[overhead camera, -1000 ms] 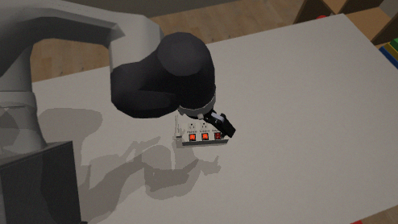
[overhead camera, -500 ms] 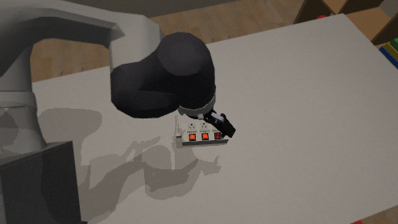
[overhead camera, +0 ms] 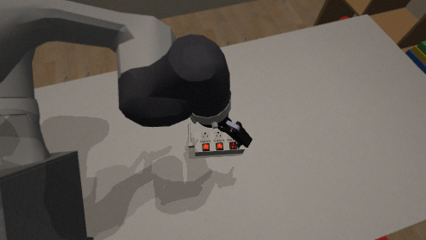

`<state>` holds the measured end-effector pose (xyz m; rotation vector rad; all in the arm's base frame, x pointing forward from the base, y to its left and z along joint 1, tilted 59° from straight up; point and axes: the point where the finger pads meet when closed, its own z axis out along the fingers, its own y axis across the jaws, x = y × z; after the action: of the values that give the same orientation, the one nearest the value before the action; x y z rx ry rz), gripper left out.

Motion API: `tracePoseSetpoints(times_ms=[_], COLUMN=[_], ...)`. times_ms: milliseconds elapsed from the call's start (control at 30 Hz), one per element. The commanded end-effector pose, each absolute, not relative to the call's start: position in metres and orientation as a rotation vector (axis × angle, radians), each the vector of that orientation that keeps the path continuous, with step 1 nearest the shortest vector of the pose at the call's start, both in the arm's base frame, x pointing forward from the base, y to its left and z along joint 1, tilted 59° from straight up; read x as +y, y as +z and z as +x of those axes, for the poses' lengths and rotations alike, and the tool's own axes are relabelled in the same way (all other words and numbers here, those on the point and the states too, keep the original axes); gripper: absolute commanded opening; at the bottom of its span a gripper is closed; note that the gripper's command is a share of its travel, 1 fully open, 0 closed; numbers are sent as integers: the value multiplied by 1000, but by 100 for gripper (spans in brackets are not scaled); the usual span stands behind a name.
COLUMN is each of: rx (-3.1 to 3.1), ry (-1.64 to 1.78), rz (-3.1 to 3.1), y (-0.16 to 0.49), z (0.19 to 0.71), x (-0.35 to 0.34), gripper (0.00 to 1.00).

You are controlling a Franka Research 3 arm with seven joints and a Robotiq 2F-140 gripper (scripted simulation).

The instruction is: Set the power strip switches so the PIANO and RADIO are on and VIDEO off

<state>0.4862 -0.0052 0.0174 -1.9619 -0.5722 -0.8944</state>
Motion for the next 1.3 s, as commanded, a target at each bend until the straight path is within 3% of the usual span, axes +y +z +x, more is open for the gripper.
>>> tracePoseSetpoints(times_ms=[0,767,967,1267], rx=[-578,-568,-315,-210], ry=[-892,-890,-634,-531], rz=[-1959,-1963,-2044,-2072], y=[16,18,36,44], z=[485,486,488,490], x=[-4,-5,-4,0], gripper=[100,100,100,100])
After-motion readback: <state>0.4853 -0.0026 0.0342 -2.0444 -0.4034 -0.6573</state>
